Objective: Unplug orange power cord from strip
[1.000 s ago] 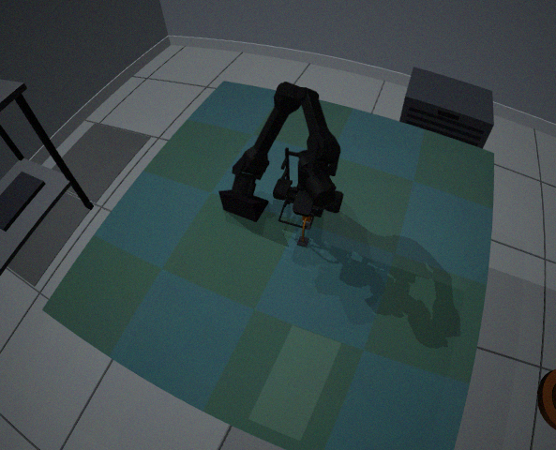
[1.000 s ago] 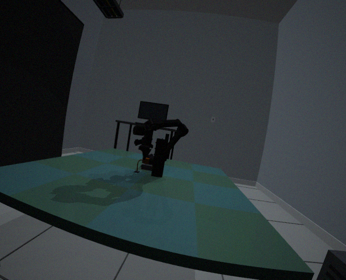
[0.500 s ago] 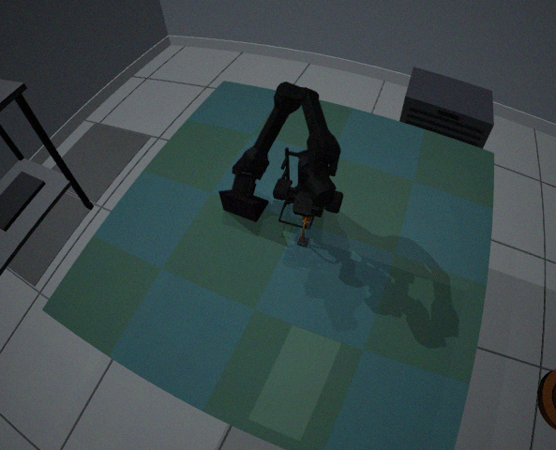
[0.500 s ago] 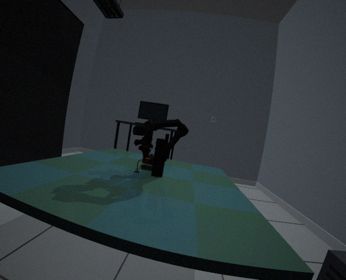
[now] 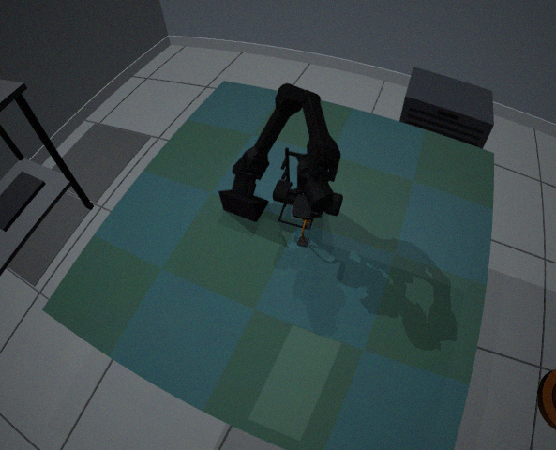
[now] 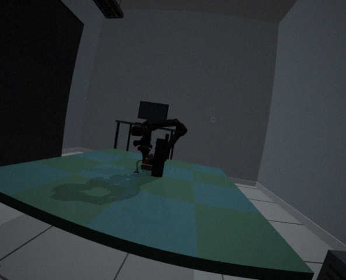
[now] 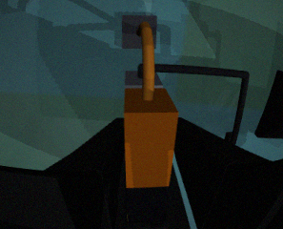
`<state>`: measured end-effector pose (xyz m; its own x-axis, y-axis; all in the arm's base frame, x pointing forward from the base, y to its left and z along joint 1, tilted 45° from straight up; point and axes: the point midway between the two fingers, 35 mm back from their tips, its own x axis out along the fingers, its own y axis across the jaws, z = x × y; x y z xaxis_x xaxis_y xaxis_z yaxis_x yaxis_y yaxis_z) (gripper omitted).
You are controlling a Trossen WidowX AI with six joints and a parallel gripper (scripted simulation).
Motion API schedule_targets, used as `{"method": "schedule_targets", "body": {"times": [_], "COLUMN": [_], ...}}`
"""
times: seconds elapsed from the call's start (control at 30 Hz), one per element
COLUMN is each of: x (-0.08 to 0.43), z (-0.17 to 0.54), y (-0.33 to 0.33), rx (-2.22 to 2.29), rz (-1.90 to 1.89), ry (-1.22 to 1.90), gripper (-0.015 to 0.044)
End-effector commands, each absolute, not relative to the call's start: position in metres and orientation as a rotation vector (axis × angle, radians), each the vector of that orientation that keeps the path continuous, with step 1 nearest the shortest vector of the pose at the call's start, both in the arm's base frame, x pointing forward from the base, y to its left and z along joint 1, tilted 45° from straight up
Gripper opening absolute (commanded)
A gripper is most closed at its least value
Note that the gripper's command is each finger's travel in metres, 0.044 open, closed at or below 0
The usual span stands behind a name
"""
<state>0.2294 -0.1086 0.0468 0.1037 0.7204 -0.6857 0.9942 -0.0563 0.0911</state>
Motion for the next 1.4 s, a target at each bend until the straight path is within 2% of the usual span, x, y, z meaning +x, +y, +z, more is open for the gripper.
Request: {"method": "schedule_targets", "body": {"times": [0.0,0.7,0.73,0.9,1.37], "x": [0.231,0.23,0.232,0.232,0.23], "z": [0.036,0.017,0.021,0.021,0.027], "y": [-0.129,-0.157,-0.142,-0.142,-0.149], "rx": [1.802,1.804,1.783,1.783,1.808], "rz": [-0.673,-0.676,-0.662,-0.662,-0.675], "ry": [1.627,1.624,1.652,1.652,1.625], "gripper": [0.0,0.0,0.0026,0.0157,0.016]}}
